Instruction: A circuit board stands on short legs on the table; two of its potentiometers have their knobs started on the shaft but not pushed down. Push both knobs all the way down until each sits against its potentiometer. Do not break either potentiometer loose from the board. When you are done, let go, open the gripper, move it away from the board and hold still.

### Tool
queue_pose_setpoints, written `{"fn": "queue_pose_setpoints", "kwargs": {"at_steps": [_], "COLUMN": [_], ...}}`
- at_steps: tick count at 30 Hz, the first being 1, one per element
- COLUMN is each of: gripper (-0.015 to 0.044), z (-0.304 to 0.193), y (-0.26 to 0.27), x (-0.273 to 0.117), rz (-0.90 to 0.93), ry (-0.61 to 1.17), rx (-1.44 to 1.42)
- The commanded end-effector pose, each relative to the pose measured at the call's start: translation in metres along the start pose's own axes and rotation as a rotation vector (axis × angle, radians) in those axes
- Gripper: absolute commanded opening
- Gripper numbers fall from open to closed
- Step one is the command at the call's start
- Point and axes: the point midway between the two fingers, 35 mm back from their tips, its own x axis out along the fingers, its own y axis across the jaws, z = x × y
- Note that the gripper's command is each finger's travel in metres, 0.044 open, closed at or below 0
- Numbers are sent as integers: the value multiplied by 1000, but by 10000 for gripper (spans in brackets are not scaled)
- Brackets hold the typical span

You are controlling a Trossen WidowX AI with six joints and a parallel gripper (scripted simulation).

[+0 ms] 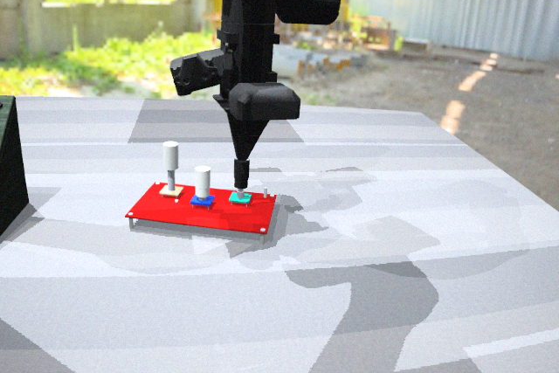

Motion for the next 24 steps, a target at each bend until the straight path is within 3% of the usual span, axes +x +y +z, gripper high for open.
{"fn": "queue_pose_setpoints", "kwargs": {"at_steps": [1,24], "gripper": [0,0], "z": [-1,-1], "y": [1,1], "x": [2,6], "rz": [5,5], "ry": [1,1], "rx": [0,0]}}
